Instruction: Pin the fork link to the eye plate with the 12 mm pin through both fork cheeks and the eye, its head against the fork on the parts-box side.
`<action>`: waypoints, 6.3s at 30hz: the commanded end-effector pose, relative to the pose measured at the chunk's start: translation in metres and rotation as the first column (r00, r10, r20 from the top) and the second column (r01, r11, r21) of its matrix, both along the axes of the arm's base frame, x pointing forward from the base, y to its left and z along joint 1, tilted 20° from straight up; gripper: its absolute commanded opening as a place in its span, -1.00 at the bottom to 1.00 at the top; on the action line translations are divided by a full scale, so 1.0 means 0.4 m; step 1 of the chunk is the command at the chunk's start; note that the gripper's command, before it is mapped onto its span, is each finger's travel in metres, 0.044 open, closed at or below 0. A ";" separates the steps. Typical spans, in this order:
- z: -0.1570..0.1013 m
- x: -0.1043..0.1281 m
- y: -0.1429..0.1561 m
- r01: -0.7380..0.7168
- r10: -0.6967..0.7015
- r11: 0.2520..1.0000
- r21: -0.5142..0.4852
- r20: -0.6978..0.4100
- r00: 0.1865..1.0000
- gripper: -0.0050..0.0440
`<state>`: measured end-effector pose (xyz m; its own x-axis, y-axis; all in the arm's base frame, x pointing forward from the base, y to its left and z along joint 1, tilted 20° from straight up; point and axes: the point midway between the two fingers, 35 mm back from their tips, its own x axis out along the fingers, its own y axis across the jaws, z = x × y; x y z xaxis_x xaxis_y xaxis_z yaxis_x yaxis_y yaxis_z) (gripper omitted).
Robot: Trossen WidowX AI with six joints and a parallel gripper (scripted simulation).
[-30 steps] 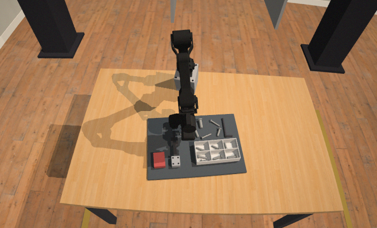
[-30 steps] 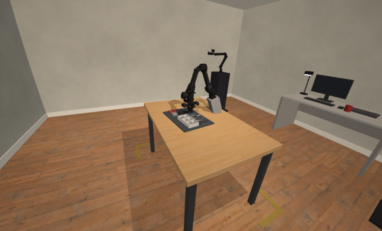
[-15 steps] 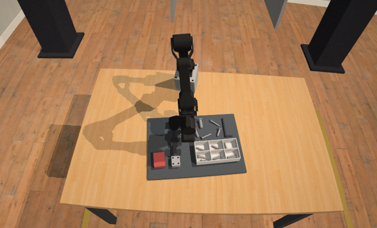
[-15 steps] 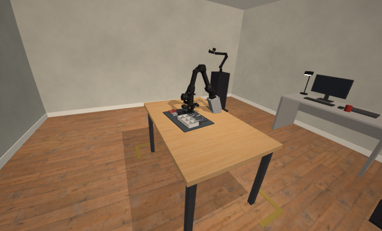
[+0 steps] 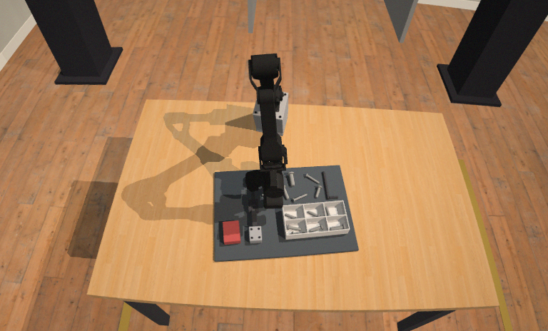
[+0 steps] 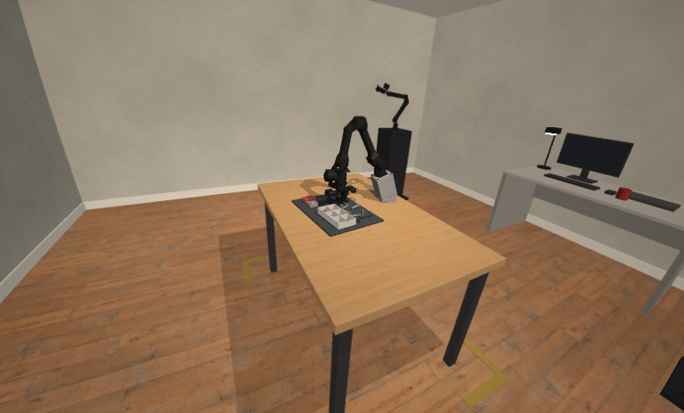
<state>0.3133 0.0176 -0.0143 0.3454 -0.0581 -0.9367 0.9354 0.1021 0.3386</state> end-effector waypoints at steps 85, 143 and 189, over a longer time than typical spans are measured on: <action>-0.003 0.005 -0.001 -0.004 0.004 1.000 0.001 0.006 1.000 -1.00; 0.114 -0.021 0.007 0.001 -0.001 1.000 0.003 0.031 1.000 -1.00; 0.021 -0.184 0.046 0.000 0.000 1.000 0.000 -0.001 1.000 -1.00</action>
<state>0.2394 0.0368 -0.0035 0.3458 -0.0559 -0.9367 0.9350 0.1045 0.3389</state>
